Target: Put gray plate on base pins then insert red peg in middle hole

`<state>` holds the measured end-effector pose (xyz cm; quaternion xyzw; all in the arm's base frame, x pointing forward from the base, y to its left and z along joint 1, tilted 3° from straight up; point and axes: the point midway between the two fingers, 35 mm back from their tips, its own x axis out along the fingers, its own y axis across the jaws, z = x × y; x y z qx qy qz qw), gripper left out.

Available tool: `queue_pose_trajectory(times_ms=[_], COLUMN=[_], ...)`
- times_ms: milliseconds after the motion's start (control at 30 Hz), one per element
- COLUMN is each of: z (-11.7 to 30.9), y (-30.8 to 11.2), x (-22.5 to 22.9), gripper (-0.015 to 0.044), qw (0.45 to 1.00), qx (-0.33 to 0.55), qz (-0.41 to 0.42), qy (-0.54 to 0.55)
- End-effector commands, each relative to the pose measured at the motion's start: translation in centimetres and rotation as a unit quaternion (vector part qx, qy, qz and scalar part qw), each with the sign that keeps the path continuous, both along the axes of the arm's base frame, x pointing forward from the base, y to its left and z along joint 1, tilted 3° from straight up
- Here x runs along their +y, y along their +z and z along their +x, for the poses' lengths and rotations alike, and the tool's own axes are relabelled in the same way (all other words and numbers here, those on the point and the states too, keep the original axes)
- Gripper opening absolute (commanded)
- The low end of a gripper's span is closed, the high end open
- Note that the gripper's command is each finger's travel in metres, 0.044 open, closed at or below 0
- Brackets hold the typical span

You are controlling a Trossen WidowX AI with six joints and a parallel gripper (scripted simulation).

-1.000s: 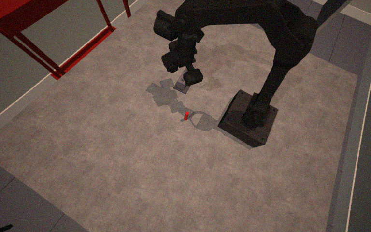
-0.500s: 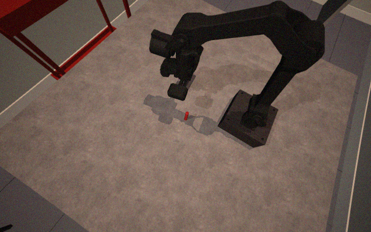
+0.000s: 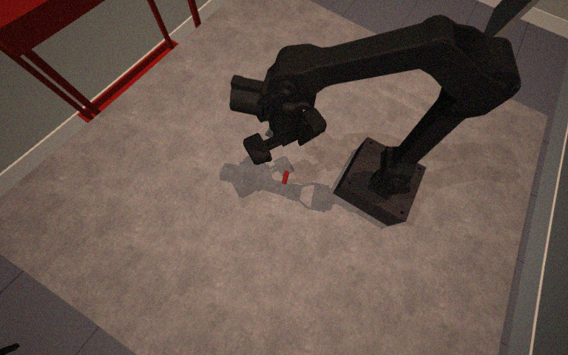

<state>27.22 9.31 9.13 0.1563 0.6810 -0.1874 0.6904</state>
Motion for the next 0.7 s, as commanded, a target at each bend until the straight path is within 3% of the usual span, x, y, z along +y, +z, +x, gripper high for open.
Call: queue_pose_trajectory(times_ms=[0,533,667], z=[-3.0,-3.2,-3.1], y=[0.7,0.6,-2.0], x=[2.5,2.7,2.6], gripper=[0.044,0.044,0.044], qw=[0.952,0.952,0.952], qx=[-0.037,-0.037,-0.037], qz=[0.013,0.013,0.013], qy=[-0.304,-0.304,-0.305])
